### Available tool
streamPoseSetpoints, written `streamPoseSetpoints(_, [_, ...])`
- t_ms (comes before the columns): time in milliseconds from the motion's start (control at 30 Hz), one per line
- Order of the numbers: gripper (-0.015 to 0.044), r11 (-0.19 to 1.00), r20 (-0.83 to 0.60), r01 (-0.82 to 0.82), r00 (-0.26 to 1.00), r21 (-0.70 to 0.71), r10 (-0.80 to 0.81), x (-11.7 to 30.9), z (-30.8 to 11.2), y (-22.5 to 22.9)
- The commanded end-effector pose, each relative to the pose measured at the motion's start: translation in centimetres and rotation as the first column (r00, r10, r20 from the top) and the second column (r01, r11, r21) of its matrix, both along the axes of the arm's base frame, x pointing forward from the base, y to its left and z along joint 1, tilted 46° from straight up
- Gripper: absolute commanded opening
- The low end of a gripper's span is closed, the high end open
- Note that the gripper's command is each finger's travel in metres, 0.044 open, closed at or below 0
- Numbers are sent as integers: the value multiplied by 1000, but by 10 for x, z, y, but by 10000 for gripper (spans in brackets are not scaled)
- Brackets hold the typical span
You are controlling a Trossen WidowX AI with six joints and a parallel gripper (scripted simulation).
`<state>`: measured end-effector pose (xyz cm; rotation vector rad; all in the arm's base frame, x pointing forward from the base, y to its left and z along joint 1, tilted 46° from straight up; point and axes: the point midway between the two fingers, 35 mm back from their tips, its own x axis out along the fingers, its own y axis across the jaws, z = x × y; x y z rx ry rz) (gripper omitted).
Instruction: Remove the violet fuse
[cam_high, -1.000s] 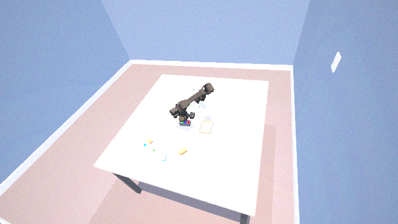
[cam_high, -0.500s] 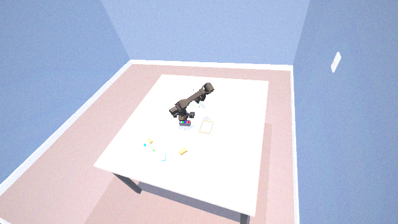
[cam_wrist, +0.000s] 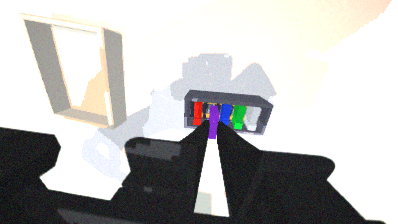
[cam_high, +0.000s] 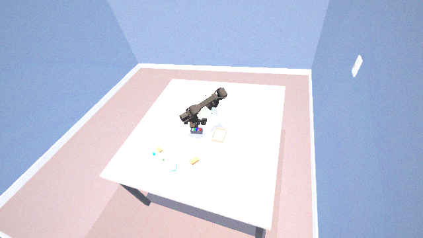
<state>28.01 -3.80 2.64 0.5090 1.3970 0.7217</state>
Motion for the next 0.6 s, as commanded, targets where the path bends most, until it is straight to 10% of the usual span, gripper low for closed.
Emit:
streamPoseSetpoints(0, [0, 1000, 1, -5, 1000, -4, 5, 0, 2, -2])
streamPoseSetpoints(567, [0, 1000, 0, -4, 1000, -3, 4, -1, 7, -8])
